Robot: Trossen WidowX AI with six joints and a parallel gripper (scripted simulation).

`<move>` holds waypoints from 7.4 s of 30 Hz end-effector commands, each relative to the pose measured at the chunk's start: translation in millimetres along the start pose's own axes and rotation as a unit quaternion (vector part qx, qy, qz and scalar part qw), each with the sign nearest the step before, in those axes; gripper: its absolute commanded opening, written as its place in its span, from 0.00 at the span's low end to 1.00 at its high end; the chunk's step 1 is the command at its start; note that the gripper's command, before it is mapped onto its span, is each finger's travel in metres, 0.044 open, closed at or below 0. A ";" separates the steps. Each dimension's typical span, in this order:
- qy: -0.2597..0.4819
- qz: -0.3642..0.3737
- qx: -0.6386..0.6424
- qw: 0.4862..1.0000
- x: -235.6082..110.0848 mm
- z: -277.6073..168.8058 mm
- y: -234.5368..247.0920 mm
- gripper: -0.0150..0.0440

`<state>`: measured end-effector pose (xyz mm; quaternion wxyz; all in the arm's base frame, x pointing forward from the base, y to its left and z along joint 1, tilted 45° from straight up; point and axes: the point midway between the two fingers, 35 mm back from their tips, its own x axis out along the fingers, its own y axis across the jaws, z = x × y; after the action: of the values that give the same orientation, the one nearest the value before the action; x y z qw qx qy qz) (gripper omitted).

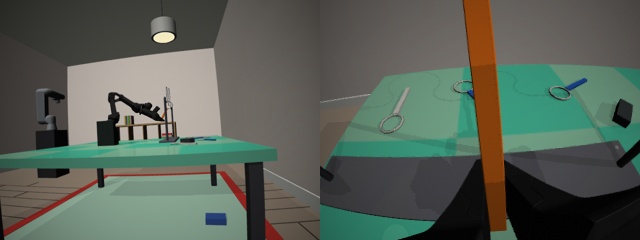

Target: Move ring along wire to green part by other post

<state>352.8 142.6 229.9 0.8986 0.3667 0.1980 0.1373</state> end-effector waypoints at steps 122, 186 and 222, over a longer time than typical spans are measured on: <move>0.073 -0.323 -0.580 0.744 -110.1 168.2 -138.4 0.00; 0.006 -0.042 -0.069 0.997 -74.2 115.3 -88.5 0.00; -0.036 0.134 0.250 0.958 -72.3 123.2 -40.3 0.00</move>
<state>349.4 9.9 298.2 0.7733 0.5887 0.1455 0.1850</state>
